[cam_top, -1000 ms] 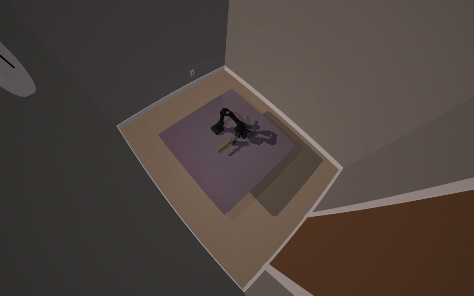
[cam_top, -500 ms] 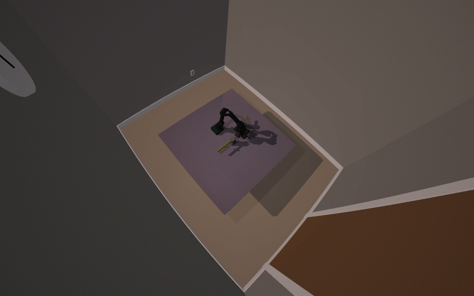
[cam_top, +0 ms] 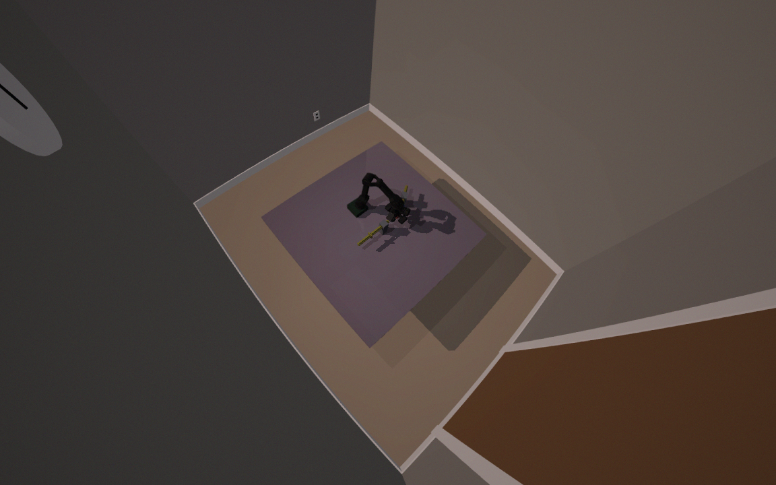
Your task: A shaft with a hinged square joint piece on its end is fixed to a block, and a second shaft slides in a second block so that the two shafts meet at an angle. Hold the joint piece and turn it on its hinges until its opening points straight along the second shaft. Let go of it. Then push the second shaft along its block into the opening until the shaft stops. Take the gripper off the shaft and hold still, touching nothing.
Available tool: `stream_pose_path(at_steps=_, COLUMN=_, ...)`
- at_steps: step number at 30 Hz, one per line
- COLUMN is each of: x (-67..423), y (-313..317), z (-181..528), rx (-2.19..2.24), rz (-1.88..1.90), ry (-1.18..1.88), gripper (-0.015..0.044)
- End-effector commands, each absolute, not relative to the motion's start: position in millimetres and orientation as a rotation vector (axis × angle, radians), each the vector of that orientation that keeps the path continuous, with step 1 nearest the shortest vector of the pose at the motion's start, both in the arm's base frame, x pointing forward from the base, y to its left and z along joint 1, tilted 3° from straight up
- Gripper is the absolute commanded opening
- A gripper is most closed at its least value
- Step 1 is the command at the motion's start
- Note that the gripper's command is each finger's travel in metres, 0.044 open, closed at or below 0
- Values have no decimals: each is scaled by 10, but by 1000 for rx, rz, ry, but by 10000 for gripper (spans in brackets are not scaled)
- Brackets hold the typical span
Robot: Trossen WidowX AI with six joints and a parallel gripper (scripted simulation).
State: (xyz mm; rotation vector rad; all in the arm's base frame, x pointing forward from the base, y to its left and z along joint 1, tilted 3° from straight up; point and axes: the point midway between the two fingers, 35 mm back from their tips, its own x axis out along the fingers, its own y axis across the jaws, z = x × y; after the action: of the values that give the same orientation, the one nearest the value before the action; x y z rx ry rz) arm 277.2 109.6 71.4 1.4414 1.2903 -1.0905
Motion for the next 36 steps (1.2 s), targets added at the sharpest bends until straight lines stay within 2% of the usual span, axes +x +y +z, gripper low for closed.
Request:
stream_pose_path(at_steps=1, x=2772, y=1095, z=715, rx=1440, rz=-1090, ry=1290, gripper=440)
stream_pose_path(at_steps=8, x=2771, y=1097, z=725, rx=1425, rz=-1106, ry=1278, gripper=440)
stream_pose_path(at_steps=21, x=2752, y=1115, z=1005, rx=1162, rz=-1291, ry=1020, gripper=440)
stream_pose_path(at_steps=29, x=2758, y=1118, z=1030, rx=1148, rz=-1275, ry=1035, gripper=440)
stream_pose_path(at_steps=36, x=2784, y=1116, z=1263, rx=999, rz=-1102, ry=1167, gripper=440)
